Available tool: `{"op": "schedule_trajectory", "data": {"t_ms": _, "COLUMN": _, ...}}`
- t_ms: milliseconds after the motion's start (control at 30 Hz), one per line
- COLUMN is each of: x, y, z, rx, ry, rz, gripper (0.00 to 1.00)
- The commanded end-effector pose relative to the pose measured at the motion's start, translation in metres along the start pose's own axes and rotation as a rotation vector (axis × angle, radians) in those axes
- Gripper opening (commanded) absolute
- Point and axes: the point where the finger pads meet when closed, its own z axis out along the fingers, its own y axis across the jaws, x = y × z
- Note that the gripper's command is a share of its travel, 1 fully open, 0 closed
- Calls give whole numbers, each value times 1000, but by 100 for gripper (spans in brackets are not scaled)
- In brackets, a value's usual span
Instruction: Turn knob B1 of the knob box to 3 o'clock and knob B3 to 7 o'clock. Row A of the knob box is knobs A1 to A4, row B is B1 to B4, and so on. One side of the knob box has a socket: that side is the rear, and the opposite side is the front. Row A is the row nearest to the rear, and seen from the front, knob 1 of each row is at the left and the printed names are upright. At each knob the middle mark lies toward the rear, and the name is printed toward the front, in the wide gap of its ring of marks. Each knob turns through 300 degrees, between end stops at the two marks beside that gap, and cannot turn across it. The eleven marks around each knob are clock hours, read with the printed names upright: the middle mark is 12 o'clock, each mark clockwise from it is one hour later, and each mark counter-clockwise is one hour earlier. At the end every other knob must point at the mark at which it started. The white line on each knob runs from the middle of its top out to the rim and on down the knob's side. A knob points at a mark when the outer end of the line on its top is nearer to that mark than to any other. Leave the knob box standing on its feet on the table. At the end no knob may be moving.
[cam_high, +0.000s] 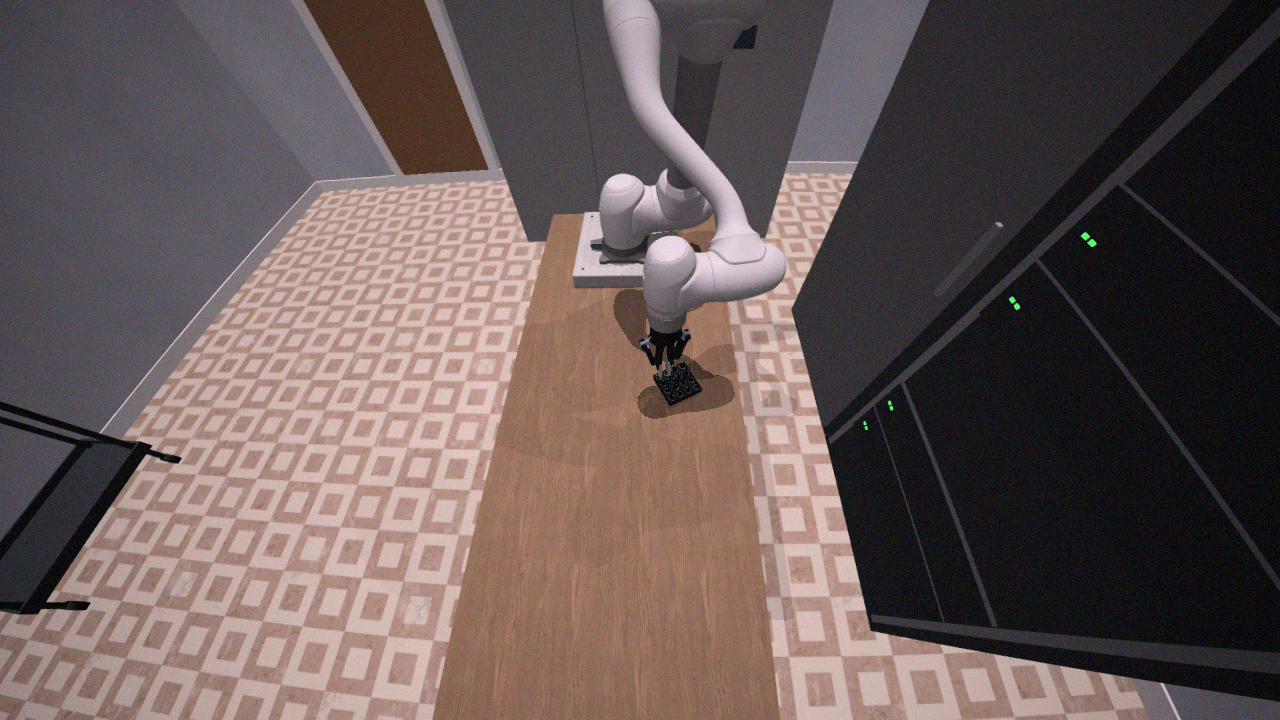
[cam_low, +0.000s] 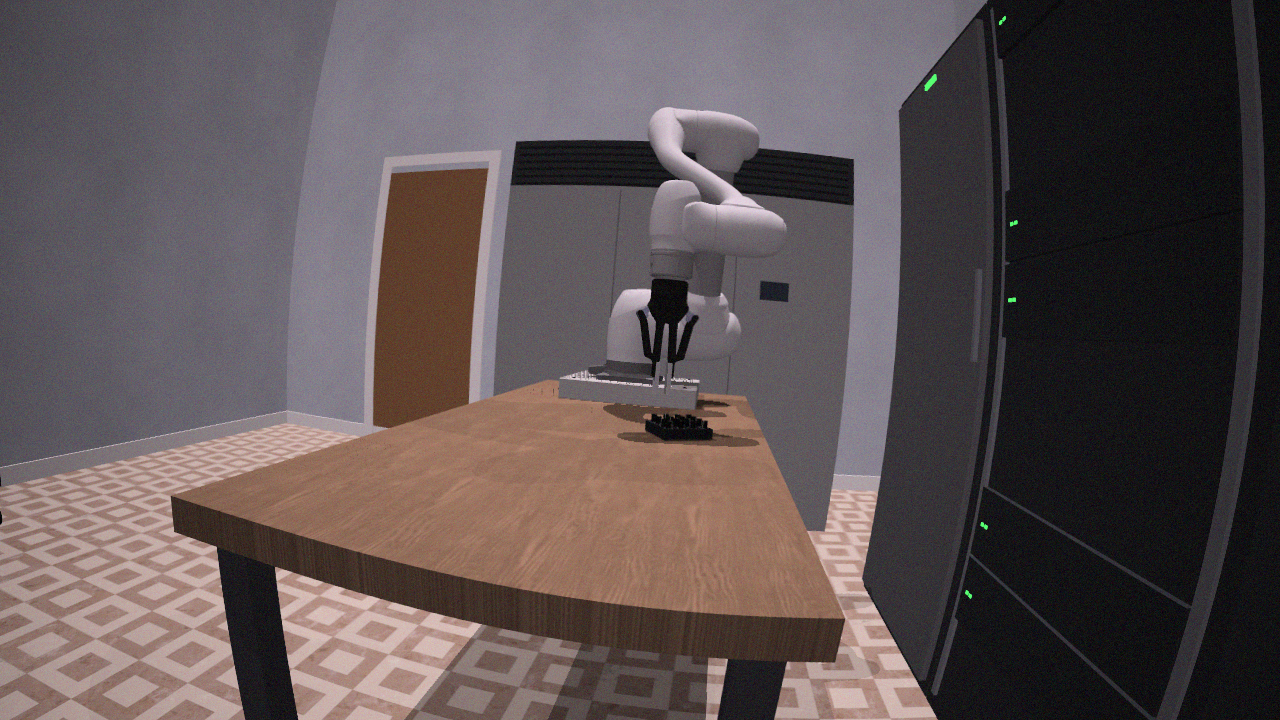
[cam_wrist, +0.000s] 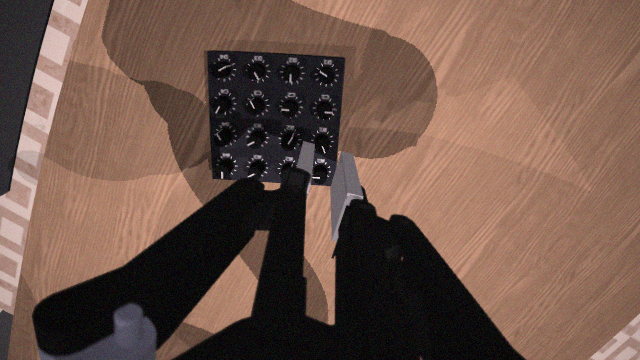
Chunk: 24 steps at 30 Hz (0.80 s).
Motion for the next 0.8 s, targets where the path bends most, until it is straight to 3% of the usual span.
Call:
{"op": "schedule_trajectory", "data": {"t_ms": 0, "x": 0, "y": 0, "z": -2, "rx": 12, "ry": 1, "rz": -156, "gripper": 12}}
{"op": "schedule_trajectory", "data": {"t_ms": 133, "x": 0, "y": 0, "z": -3, "rx": 12, "ry": 1, "rz": -238, "gripper": 12}}
{"op": "schedule_trajectory", "data": {"t_ms": 767, "x": 0, "y": 0, "z": -3, "rx": 12, "ry": 1, "rz": -241, "gripper": 12}}
